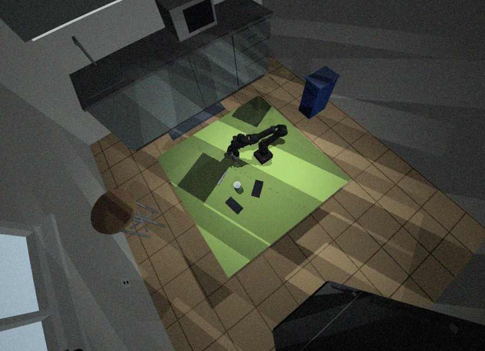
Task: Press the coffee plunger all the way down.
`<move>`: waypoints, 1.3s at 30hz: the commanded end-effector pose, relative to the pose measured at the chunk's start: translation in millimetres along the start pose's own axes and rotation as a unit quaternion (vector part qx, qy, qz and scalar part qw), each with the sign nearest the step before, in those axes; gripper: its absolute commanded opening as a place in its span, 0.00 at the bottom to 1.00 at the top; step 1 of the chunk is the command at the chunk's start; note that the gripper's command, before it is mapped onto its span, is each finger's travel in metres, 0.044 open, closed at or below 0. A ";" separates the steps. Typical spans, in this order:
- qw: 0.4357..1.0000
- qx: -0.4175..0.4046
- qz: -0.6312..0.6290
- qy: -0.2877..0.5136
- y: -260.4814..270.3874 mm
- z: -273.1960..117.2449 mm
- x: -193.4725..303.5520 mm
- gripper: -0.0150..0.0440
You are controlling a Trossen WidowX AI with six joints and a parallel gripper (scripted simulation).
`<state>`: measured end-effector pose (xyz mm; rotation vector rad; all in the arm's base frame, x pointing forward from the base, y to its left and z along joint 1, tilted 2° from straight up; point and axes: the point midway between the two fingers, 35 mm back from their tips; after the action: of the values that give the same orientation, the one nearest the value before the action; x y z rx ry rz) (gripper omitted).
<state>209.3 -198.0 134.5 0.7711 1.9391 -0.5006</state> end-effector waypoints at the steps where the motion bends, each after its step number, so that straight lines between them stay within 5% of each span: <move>1: 1.000 0.000 -0.004 0.010 0.0 2.6 4.5 0.45; 18: 1.000 0.000 0.000 0.000 0.0 1.6 -0.6 0.45; 30: 1.000 0.000 0.000 0.000 0.0 1.6 -0.6 0.99; 39: 1.000 -0.001 -0.002 0.006 2.5 -32.8 -29.6 1.00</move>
<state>204.5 -190.9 147.2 0.7784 1.9795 -0.4910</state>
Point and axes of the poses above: the point midway between the two fingers, 35 mm back from their tips, its own z axis out along the fingers, its own y axis across the jaws, x = y × z
